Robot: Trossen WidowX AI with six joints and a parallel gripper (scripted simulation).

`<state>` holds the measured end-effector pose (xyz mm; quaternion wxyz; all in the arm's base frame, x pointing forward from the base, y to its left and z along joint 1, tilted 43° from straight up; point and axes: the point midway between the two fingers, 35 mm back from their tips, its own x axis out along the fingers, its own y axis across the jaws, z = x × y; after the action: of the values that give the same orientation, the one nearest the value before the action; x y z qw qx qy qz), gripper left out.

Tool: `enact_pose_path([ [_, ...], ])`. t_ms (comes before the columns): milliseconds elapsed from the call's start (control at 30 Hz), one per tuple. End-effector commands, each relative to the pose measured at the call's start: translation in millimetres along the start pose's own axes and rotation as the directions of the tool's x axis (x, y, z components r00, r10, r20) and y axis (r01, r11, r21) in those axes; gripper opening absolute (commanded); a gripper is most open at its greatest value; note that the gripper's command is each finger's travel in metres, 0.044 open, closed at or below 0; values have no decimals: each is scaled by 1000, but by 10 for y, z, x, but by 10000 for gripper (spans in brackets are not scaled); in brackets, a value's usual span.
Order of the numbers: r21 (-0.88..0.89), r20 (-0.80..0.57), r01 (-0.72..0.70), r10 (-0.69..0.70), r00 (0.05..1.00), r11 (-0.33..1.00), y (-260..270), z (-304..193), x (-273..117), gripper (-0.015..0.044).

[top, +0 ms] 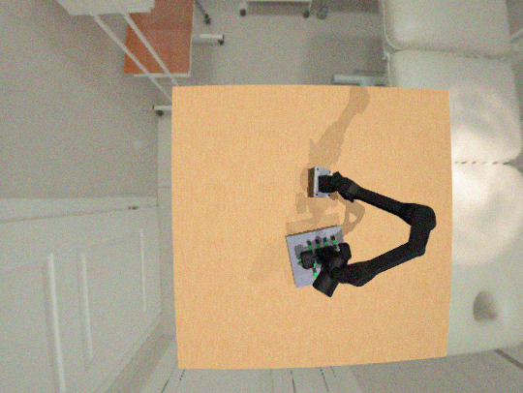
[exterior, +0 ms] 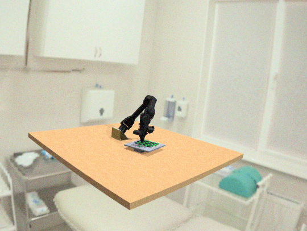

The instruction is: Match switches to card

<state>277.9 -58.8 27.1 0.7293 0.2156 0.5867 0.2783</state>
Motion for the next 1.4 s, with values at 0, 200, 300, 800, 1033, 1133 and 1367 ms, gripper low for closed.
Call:
enact_pose_path([
  [0,2,5,-4,4,1000,1000,3,8,9,0],
  [200,2,5,-4,4,1000,1000,3,8,17,0],
  [300,2,5,-4,4,1000,1000,3,8,21,0],
  [800,0,-3,1,-1,1000,1000,-7,12,-47,0],
  [1033,3,-23,-2,2,1000,1000,-3,29,-609,0],
  [1133,3,-23,0,0,1000,1000,-120,-36,-612,0],
  [1367,3,-26,1,0,1000,1000,-355,-187,-586,0],
])
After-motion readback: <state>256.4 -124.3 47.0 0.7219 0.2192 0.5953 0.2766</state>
